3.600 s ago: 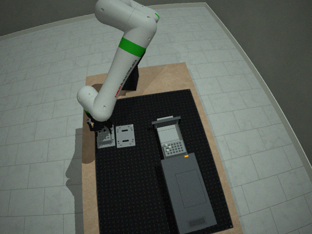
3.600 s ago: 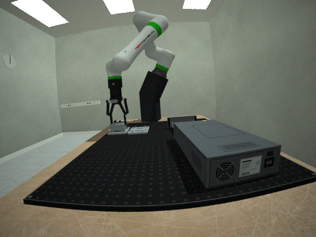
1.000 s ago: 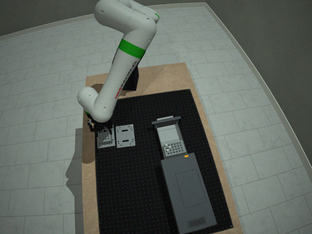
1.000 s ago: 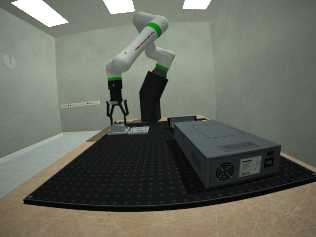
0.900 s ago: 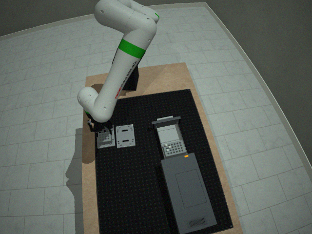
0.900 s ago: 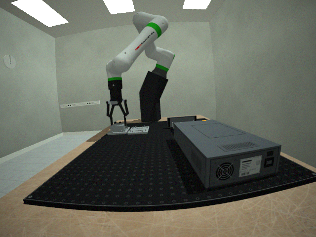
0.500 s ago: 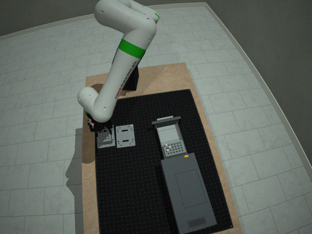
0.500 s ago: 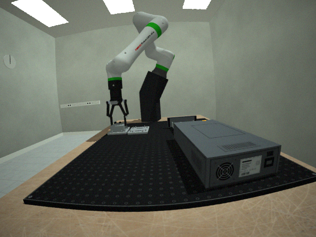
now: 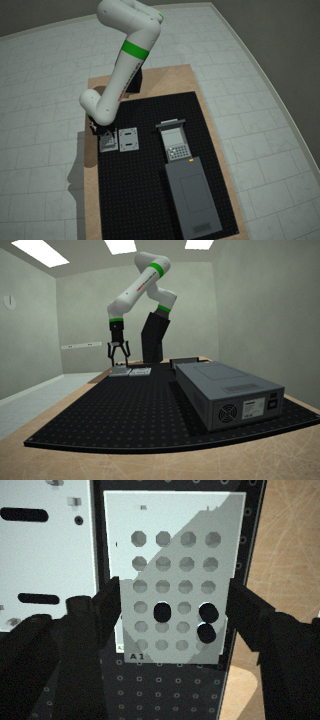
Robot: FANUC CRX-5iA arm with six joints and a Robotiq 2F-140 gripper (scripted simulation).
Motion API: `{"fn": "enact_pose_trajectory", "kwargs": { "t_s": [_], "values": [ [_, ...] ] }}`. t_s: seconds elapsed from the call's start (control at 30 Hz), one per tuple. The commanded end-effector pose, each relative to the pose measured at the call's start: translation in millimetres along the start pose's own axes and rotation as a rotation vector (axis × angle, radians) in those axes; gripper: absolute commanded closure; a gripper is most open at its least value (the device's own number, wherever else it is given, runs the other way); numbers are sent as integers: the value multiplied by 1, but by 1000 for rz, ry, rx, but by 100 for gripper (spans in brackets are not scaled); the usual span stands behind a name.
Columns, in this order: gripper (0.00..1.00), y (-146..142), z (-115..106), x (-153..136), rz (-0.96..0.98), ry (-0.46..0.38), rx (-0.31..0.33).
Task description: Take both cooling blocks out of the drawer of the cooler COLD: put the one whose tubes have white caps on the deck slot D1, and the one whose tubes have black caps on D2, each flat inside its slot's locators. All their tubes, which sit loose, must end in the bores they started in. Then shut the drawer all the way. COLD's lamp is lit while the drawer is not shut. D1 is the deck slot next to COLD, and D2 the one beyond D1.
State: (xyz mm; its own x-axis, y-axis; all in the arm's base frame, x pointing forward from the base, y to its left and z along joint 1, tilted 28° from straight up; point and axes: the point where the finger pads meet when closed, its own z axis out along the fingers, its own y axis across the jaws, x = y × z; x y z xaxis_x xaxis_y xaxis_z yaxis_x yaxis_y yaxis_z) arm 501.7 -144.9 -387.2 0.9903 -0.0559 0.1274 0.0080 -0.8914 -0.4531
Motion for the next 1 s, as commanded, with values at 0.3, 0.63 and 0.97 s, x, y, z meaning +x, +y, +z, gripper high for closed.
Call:
{"fn": "enact_pose_trajectory", "kwargs": {
  "t_s": [0.3, 0.63, 0.97],
  "values": [
    [54, 1, -1, 1, 0, 1, -1],
    [41, 1, -1, 1, 0, 1, -1],
    [34, 1, -1, 1, 0, 1, -1]
  ]
}}
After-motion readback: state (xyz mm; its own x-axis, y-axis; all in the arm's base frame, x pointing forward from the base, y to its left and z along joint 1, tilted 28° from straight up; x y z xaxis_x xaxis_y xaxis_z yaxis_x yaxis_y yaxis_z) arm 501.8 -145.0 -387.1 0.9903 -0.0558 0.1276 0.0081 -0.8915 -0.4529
